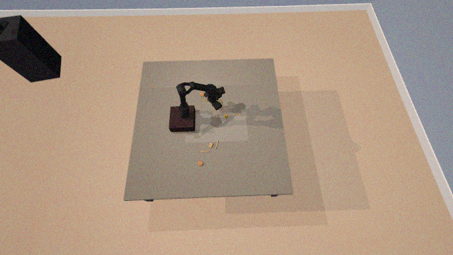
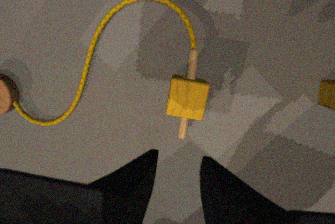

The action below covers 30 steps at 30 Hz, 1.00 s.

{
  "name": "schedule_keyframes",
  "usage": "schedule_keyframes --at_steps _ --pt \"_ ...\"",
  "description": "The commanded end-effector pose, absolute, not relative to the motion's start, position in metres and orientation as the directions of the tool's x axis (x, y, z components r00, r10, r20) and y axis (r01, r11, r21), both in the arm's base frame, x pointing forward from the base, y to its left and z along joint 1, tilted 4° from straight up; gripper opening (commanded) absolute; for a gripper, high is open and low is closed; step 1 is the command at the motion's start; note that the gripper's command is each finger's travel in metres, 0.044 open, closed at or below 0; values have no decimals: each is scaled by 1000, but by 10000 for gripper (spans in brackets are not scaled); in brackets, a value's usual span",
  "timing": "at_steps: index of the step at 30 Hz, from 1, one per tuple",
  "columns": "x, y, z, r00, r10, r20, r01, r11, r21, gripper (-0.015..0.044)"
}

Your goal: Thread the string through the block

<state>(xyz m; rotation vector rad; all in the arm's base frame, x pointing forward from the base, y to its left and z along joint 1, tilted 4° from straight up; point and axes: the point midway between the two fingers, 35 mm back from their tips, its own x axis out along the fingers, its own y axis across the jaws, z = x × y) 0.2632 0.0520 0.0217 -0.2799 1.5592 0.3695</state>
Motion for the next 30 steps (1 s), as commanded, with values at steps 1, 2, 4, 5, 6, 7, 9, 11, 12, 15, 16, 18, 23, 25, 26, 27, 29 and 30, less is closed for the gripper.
schedule_keyframes --at_steps 1,2,4,5,6,7,9,11,12,15,16,18,23,25,26,27,29,30 --pt "263 51 24 -25 46 -999 -406 912 52 124" --pt "263 51 23 -25 46 -999 -406 912 52 124" --pt "264 51 20 -25 46 -999 -406 912 52 124" --pt "264 51 18 -25 46 -999 -406 912 52 124" --pt "264 51 16 -25 46 -999 -406 912 52 124" --pt "264 51 15 -25 46 -999 -406 912 52 124" --pt "264 51 11 -25 46 -999 -406 912 52 124" --pt "265 52 8 -25 46 -999 -406 912 52 124" --pt "265 52 7 -25 46 -999 -406 912 52 124" --pt "265 52 2 -25 46 -999 -406 912 52 124" --pt "265 52 0 -25 46 -999 -406 912 52 124" --pt "265 52 -3 -25 46 -999 -406 912 53 124" --pt "265 53 -12 -25 46 -999 -406 912 53 124" --pt "265 53 -15 -25 46 -999 -406 912 53 124" --pt "265 53 -17 -25 46 -999 -406 912 53 124" --pt "265 53 -18 -25 46 -999 -406 912 53 124" --pt "265 53 -22 -25 46 -999 -406 912 53 124" --pt "265 53 -23 -25 46 -999 -406 912 53 124"
